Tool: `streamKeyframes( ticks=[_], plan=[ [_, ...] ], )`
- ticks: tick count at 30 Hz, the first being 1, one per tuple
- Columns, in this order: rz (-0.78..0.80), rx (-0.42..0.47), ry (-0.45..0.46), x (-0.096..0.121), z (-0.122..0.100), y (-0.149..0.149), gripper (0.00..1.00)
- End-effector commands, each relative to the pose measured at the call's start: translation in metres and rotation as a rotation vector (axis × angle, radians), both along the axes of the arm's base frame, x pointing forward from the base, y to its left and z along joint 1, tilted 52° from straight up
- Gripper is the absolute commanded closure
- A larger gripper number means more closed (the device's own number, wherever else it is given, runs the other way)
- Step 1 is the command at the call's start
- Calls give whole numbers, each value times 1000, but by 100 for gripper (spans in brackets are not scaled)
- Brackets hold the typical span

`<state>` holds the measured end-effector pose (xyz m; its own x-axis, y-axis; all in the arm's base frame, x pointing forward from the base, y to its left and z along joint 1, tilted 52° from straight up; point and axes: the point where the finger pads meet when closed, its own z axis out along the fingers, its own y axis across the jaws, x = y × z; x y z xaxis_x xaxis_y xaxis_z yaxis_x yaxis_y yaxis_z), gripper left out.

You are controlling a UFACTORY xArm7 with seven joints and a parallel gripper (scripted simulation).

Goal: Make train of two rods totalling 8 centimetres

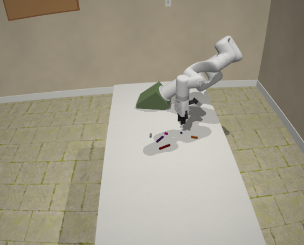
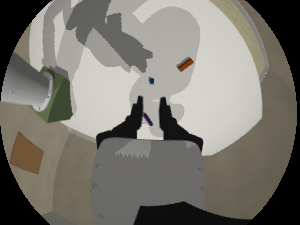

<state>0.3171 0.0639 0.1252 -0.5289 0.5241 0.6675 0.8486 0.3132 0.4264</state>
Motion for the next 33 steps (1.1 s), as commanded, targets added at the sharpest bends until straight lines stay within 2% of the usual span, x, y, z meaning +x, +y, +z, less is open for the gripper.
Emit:
streamKeyframes(
  ticks=[1, 22, 24, 26, 33],
  plan=[
    [-1, 0, -1, 1, 3, -3, 0],
    [-1, 0, -2, 1, 3, -3, 0],
    [-1, -1, -4, 11, 0, -7, 0],
    [1, -3, -10, 37, -9, -15, 0],
    [9, -5, -21, 77, -30, -27, 0]
  ],
)
